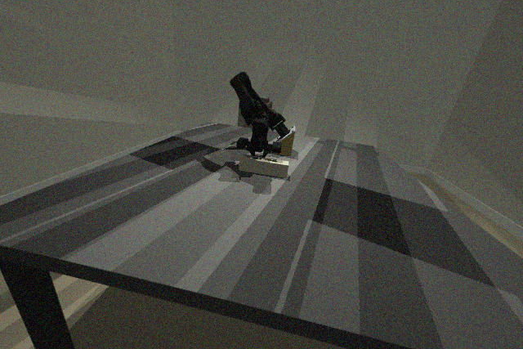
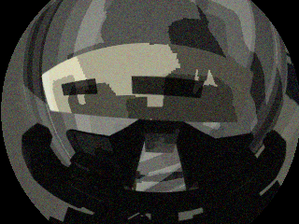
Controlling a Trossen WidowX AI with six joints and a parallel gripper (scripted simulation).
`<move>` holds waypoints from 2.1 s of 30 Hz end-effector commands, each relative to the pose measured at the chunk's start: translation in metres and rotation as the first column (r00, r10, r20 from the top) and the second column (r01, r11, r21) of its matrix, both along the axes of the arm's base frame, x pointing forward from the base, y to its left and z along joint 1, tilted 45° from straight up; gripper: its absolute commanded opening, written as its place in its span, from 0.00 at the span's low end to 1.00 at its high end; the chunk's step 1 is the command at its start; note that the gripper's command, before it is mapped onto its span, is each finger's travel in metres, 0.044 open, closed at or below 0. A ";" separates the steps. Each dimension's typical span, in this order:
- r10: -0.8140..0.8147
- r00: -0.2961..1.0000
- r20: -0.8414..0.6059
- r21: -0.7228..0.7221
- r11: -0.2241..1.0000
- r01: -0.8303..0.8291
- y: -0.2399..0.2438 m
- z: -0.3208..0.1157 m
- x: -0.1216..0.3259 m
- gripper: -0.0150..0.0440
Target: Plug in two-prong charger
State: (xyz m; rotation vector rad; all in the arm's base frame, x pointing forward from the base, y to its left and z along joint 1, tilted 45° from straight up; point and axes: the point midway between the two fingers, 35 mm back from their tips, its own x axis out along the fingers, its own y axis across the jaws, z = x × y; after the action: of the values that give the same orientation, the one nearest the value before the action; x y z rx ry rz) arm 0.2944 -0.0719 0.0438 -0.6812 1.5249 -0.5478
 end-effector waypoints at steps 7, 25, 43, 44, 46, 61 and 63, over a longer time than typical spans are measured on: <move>0.004 1.000 0.028 -0.001 1.000 -0.004 0.001 0.002 0.007 0.25; 0.004 1.000 0.028 -0.001 1.000 -0.004 -0.001 0.000 0.007 0.25; 0.003 1.000 -0.002 0.001 1.000 -0.003 0.000 -0.002 -0.001 0.25; 0.003 1.000 -0.002 0.001 1.000 -0.003 0.000 -0.002 -0.001 0.25; 0.003 1.000 -0.002 0.001 1.000 -0.003 0.000 -0.002 -0.001 0.25; 0.003 1.000 -0.002 0.001 1.000 -0.003 0.000 -0.002 -0.001 0.74; 0.003 1.000 -0.002 0.001 1.000 -0.003 0.000 -0.002 -0.001 0.83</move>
State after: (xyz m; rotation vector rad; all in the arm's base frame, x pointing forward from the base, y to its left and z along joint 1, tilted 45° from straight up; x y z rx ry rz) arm 0.2932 -0.0721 0.0420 -0.6845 1.5285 -0.5429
